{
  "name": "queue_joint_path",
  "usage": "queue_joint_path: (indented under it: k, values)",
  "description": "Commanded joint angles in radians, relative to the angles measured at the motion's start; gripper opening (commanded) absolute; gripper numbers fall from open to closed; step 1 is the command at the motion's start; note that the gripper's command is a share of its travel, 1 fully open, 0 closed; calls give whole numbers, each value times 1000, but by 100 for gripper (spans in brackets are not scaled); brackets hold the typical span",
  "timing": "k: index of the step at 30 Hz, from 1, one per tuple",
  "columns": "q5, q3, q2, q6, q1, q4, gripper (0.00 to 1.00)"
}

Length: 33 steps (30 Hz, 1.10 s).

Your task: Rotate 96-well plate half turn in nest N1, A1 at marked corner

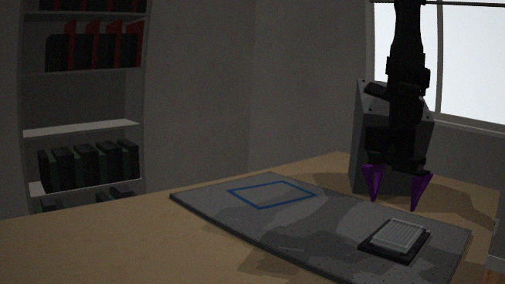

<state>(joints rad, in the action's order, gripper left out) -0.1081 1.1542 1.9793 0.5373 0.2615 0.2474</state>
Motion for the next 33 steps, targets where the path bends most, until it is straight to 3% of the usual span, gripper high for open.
queue_joint_path:
  k: [1,3,9,26,33]
  values:
    - [33,15,-13,-50,29,69,100]
    - [47,33,-11,-88,55,113,100]
    - [65,7,-30,-55,99,106,100]
    - [65,7,-29,-55,99,106,100]
    - [65,13,8,-54,100,74,100]
